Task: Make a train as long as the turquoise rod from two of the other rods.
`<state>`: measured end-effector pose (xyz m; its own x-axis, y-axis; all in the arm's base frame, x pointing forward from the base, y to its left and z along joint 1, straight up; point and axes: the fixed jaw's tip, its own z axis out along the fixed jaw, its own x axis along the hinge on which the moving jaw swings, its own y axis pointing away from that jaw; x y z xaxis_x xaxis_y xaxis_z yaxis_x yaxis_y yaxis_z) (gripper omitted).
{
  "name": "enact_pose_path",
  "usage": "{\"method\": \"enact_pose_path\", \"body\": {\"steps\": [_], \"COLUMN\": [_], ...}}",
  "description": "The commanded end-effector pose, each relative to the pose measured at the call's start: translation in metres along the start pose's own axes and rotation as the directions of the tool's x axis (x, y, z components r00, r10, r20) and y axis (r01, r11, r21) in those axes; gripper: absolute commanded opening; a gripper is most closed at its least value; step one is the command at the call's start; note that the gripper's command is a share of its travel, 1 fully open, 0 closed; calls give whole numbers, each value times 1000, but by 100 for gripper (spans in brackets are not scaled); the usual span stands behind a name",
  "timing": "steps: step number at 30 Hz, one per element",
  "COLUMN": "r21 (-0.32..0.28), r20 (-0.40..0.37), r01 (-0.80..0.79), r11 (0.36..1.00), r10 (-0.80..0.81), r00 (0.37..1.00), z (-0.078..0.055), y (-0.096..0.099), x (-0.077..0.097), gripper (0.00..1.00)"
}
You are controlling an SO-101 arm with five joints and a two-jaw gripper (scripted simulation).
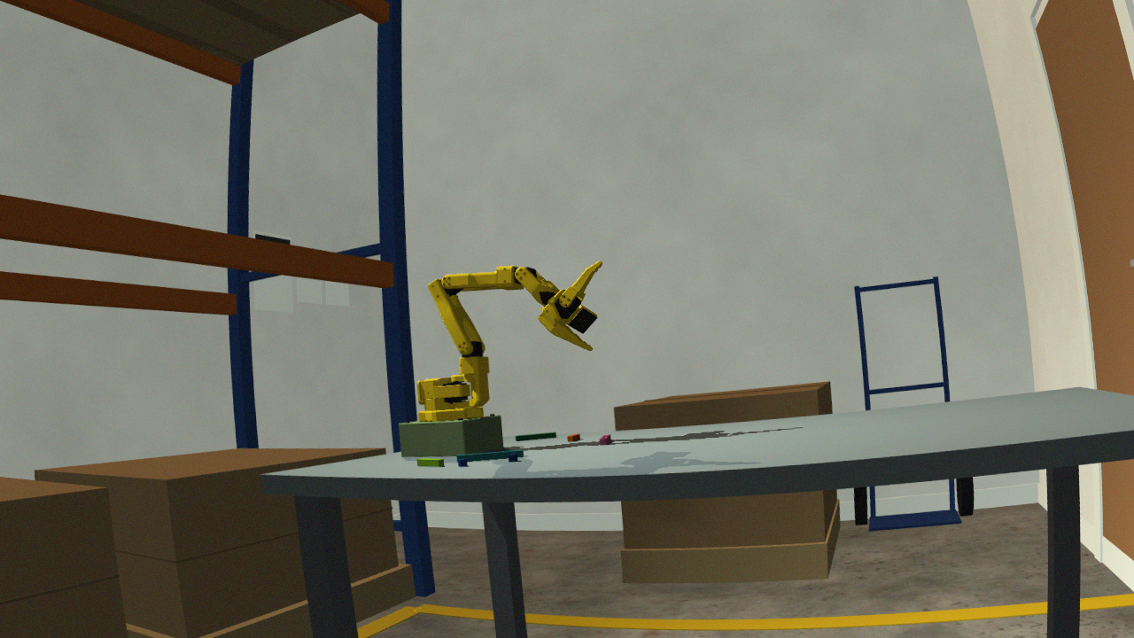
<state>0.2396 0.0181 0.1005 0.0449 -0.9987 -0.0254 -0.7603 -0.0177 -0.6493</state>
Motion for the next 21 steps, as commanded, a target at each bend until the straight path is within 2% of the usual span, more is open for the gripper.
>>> {"method": "enact_pose_path", "body": {"steps": [1,14,17,21], "r21": [-5,-67,-51,-67], "r20": [1,-3,-2,-2], "r01": [-4,-22,-12,-7], "r11": [1000,998,999,998], "r10": [4,22,12,6], "r00": [1000,1000,1000,1000], "z": [-1,-5,-5,-6], "y": [1,14,10,13], "x": [0,0,0,0], "gripper": [100,100,100,100]}}
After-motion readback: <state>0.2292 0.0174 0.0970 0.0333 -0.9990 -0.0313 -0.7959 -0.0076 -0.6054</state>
